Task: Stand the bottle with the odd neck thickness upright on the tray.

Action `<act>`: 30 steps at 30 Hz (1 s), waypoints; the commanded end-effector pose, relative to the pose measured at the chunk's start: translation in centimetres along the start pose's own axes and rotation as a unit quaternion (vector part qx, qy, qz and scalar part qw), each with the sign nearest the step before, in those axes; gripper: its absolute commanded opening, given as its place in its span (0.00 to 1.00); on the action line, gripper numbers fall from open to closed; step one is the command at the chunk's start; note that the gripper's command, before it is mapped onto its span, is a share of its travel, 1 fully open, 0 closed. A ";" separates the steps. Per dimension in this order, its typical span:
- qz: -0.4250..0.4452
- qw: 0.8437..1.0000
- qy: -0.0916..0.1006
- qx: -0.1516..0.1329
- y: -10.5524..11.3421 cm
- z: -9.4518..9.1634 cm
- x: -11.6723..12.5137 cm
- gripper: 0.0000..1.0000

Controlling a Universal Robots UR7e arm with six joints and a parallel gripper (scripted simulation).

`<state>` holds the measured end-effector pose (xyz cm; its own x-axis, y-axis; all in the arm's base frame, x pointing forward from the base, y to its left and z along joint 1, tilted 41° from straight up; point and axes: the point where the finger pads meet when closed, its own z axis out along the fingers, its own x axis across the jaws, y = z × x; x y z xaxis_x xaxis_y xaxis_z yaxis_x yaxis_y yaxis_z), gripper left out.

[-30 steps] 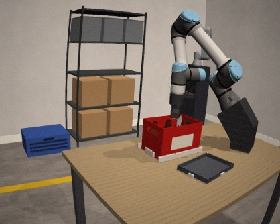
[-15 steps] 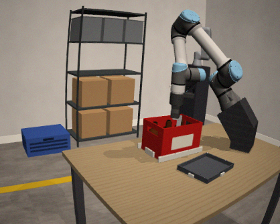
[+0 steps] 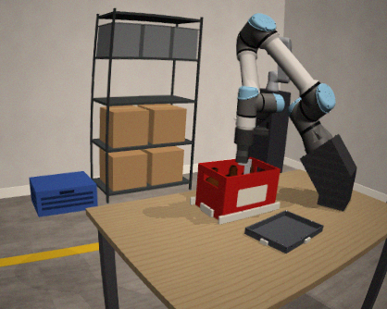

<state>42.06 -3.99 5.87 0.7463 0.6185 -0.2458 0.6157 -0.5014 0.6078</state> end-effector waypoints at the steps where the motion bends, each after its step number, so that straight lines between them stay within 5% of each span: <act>1: 0.000 1.000 0.000 0.000 0.0 -0.2 0.0 1.00; 30: 0.000 1.000 0.000 0.000 0.0 -7.0 0.0 1.00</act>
<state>40.49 -0.22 10.59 0.7457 0.6196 -0.2449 0.6156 -0.5004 0.6088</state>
